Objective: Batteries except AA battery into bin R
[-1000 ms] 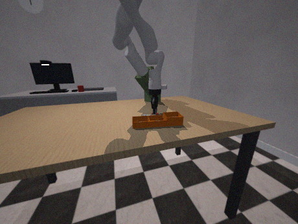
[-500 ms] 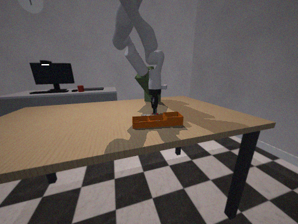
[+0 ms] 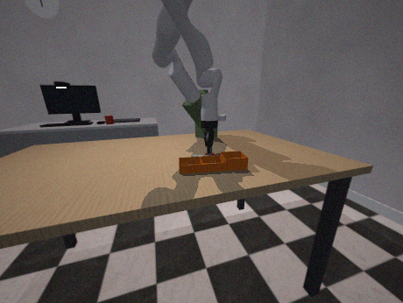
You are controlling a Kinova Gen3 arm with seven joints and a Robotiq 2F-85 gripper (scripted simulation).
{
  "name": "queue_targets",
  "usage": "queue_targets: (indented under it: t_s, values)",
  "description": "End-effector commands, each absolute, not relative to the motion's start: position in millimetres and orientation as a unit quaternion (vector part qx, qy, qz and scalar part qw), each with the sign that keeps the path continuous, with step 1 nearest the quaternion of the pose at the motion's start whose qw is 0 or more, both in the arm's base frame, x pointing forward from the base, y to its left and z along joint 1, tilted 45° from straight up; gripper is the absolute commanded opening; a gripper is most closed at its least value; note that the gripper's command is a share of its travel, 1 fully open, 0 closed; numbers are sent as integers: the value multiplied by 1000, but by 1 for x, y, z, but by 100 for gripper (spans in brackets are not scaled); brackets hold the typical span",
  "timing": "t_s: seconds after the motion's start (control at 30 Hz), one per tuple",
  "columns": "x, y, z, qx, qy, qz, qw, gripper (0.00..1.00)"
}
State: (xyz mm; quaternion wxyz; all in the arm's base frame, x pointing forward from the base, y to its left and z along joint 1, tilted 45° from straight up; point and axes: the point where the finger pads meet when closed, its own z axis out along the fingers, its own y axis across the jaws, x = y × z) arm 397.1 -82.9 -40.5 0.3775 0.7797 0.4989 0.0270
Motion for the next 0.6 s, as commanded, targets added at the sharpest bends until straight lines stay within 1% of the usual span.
queue_targets:
  t_s: [0.0,0.57]
  values:
    - [396,-82,-38,780,497,27,379,5]
    - [372,-52,-4,779,502,24,375,5]
